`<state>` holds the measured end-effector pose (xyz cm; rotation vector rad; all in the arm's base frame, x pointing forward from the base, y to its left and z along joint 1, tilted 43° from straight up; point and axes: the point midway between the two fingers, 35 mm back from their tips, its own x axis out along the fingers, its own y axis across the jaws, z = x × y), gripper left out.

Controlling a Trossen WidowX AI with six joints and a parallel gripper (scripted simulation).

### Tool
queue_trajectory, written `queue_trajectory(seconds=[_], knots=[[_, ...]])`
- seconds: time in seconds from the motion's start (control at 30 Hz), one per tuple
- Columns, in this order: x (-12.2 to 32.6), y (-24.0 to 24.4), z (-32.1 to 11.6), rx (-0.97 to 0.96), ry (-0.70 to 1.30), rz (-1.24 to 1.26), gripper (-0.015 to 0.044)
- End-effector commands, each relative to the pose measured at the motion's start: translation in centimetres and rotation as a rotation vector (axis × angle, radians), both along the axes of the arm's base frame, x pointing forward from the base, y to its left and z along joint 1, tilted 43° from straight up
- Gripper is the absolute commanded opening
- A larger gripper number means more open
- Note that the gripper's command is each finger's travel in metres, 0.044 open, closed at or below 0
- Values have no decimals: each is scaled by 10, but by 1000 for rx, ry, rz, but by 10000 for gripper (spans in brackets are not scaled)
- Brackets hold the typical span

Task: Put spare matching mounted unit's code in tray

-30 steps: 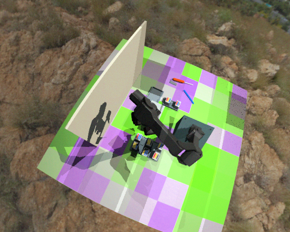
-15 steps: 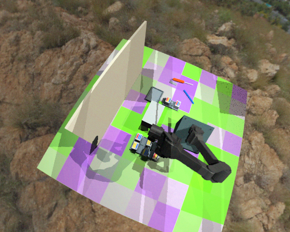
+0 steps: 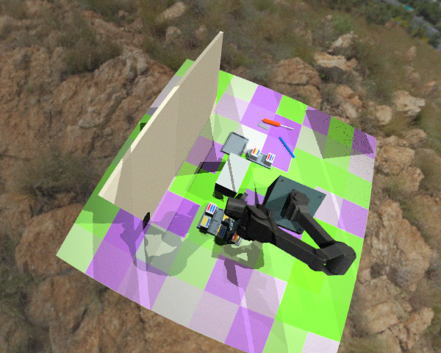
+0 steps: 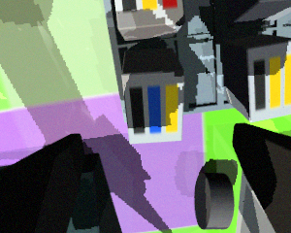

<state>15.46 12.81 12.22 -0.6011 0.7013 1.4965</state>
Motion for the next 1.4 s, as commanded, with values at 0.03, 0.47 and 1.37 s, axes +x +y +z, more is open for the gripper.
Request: queue_trajectory(seconds=[0.03,0.47,1.37], knots=[[0,3,-1,5,-14,-3,300],[3,14,-15,0,-15,-2,300],[1,43,-48,1,-16,-2,300]])
